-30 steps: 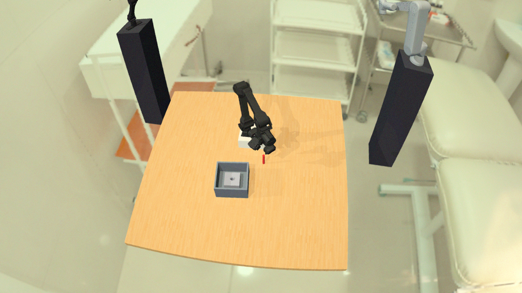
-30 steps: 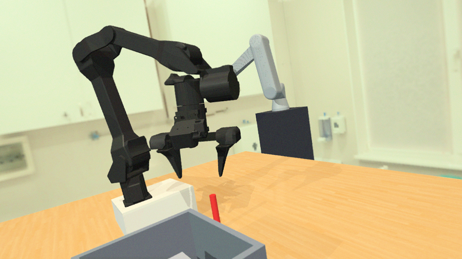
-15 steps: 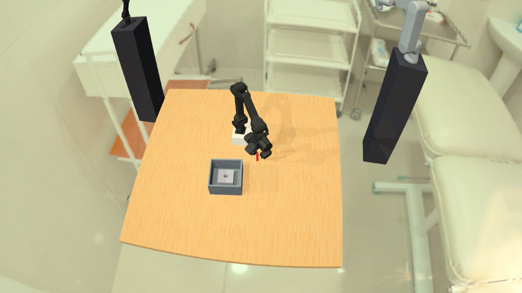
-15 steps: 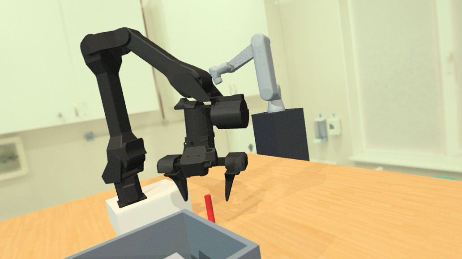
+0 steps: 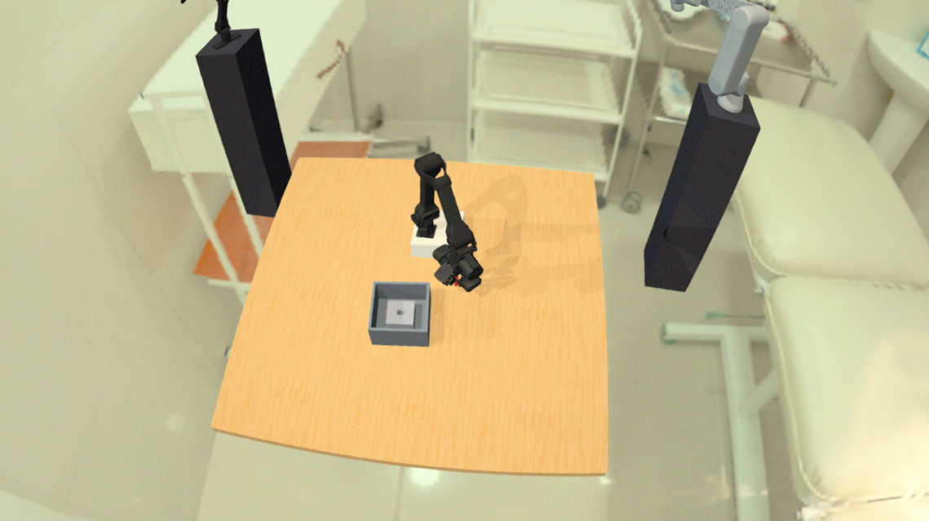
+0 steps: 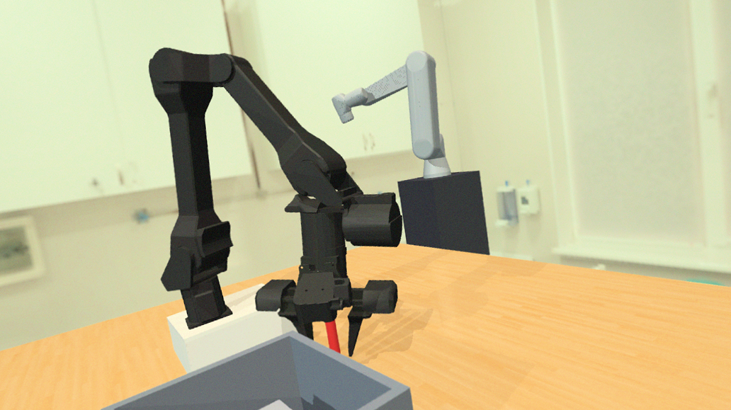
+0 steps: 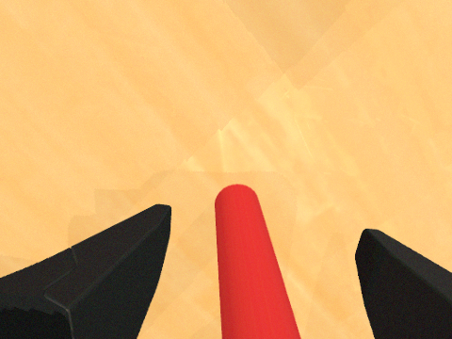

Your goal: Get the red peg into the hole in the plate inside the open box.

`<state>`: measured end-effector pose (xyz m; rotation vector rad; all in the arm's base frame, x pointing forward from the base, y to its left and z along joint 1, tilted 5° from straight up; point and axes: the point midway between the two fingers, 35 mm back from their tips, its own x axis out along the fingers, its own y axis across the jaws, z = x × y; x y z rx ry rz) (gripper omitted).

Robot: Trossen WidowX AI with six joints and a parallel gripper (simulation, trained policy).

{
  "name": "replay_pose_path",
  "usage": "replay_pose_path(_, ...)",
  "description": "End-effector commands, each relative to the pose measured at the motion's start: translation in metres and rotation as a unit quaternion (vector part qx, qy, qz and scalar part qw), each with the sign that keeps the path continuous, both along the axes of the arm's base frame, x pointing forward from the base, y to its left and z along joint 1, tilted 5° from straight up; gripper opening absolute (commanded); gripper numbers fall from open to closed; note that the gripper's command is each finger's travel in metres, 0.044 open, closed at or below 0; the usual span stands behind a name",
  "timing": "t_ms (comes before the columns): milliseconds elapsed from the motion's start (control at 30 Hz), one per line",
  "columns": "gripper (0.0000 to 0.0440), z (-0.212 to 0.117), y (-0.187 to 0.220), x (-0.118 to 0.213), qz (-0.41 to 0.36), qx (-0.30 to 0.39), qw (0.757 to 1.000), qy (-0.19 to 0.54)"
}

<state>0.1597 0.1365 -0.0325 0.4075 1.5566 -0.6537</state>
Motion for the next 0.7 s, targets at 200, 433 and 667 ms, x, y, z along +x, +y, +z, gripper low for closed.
replay_pose_path(200,0.0037,-0.011,-0.004,-0.004,0.002,-0.022,1.0,0.022)
replay_pose_path(433,0.0,0.006,0.001,0.014,0.01,-0.026,1.0,-0.002)
replay_pose_path(667,0.0,0.032,0.0,0.031,0.01,-0.031,0.999,-0.027)
